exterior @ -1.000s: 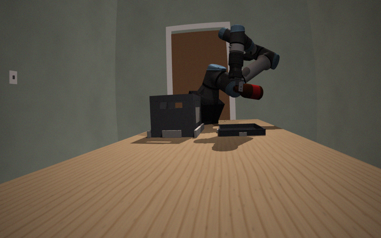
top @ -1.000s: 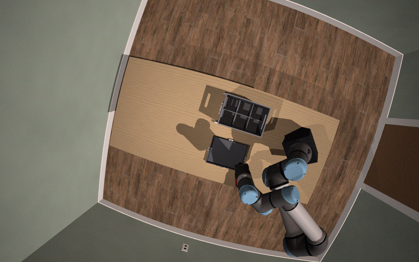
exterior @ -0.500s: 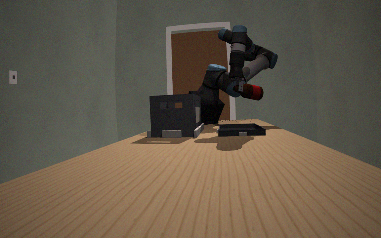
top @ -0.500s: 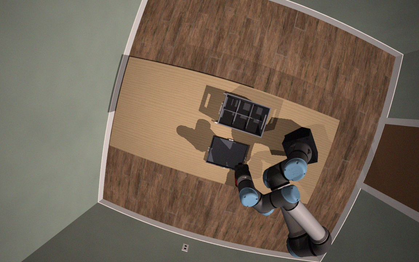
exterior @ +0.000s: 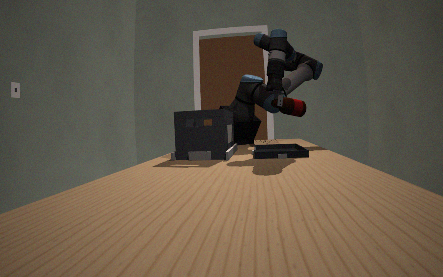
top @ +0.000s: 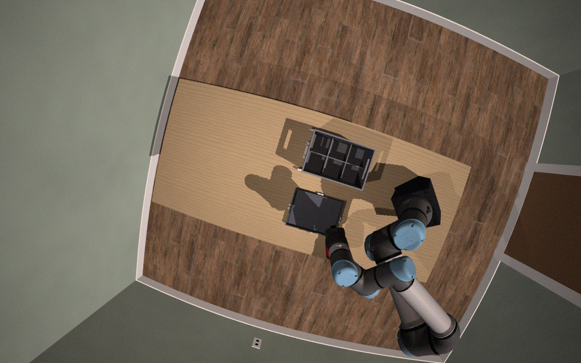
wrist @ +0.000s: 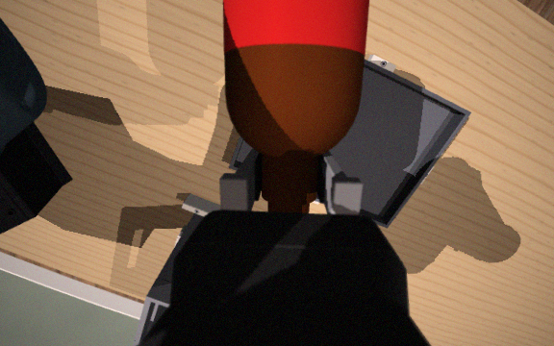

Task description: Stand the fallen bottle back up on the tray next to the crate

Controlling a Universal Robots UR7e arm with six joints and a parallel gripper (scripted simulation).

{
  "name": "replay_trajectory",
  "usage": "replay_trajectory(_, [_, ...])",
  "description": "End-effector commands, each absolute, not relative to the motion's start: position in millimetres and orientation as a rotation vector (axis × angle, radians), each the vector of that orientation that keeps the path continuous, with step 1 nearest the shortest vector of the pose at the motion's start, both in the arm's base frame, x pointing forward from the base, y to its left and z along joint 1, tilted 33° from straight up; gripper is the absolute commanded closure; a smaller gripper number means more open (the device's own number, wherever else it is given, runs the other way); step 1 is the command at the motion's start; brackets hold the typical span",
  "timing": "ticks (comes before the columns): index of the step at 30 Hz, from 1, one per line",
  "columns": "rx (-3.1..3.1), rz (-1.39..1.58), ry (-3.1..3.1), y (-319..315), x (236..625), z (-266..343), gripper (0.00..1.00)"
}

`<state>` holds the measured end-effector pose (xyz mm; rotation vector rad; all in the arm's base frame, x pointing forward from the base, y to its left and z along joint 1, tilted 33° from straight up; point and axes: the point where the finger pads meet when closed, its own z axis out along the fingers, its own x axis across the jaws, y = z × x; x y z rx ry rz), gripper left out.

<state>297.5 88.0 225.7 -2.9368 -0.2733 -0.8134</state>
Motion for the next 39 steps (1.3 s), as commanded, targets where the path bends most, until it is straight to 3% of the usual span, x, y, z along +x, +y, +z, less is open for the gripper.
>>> replay_trajectory(1, [-2.937, -0.814, -0.274, 87.9, 297.6, 226.1, 1.0])
replay_trajectory(39, [-3.01, -0.808, -0.262, 87.7, 295.0, 222.6, 1.0])
